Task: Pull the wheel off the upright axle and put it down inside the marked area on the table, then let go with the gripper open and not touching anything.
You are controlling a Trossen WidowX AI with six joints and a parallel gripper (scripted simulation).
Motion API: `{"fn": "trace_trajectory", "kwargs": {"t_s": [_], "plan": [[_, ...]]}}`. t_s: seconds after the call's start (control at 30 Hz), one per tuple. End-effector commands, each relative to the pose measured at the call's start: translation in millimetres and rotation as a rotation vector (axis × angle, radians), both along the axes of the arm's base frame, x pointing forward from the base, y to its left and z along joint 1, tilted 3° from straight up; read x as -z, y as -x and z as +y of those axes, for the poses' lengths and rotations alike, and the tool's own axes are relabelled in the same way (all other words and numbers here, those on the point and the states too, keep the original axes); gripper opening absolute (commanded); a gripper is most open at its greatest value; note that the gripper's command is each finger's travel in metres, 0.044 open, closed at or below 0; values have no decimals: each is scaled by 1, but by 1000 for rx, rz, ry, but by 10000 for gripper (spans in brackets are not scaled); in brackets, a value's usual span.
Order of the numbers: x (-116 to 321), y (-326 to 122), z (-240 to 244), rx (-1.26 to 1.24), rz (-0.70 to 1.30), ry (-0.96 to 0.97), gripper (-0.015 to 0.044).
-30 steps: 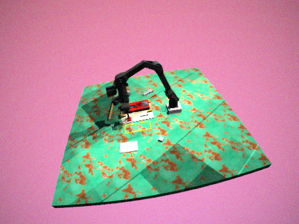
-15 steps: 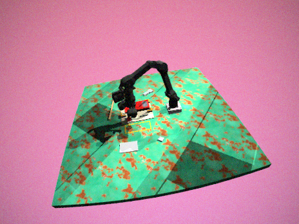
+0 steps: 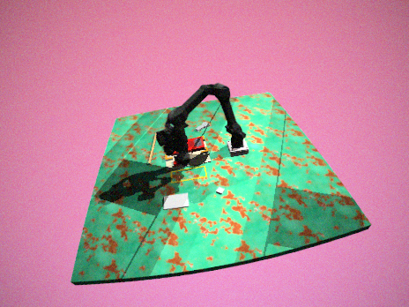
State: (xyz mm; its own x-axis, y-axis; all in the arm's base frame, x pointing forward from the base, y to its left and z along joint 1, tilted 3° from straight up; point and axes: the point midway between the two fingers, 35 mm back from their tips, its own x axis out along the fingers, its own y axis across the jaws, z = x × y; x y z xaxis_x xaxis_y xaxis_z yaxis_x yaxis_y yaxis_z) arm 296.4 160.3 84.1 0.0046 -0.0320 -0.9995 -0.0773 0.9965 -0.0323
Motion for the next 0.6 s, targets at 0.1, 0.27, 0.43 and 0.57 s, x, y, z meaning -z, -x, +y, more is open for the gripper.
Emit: {"fn": "trace_trajectory", "kwargs": {"t_s": [0.1,0.27,0.43,0.57], "plan": [[31,0,0,4,8,2,0],[60,0,-2,4,8,2,0],[84,3,-4,4,8,3,0],[85,3,-4,4,8,3,0]]}}
